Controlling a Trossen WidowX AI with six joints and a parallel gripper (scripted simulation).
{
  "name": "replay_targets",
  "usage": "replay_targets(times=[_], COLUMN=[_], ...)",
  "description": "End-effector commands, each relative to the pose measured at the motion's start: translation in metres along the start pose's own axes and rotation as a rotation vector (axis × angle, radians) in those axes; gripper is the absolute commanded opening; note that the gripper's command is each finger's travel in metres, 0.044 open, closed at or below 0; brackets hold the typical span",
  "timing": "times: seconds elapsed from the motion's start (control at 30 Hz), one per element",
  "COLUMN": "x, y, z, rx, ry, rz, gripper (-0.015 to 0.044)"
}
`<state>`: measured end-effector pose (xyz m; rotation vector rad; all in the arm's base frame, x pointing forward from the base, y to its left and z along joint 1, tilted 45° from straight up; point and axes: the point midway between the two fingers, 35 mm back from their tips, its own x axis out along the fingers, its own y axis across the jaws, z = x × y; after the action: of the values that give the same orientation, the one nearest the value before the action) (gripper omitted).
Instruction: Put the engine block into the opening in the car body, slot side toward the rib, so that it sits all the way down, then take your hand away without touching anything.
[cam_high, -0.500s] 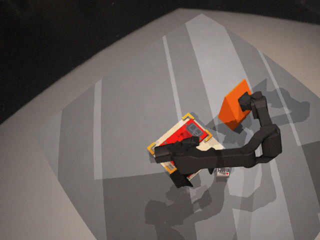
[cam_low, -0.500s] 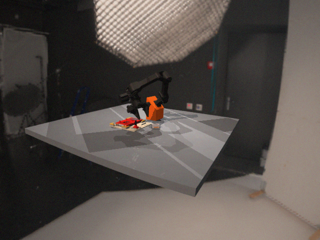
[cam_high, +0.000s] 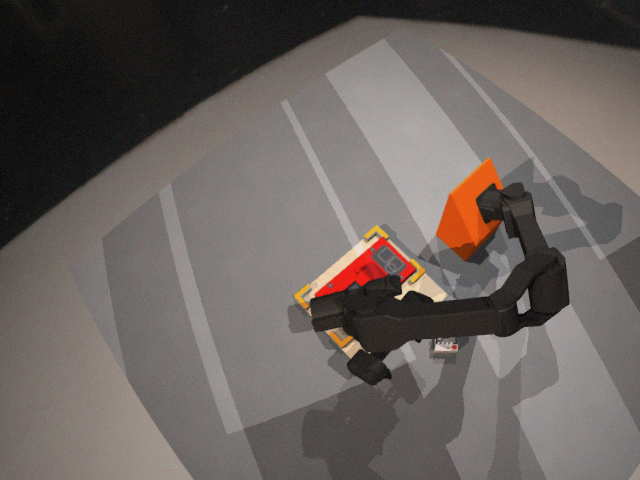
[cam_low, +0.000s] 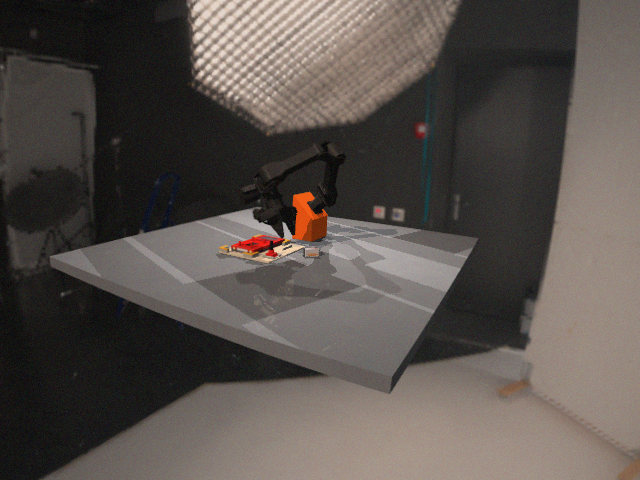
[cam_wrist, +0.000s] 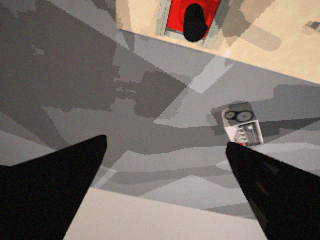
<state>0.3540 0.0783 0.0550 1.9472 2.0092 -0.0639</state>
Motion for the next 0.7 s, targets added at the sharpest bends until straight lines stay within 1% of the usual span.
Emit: replay_targets(times=[0.0,0.67], x=[0.0021,0.0036], y=[-0.0018,-0.0035], z=[-0.0009,-0.0048], rx=[-0.136,-0.821], ry=[-0.015,-0.063], rz=[-0.019,-0.104], gripper=[0.044,0.044])
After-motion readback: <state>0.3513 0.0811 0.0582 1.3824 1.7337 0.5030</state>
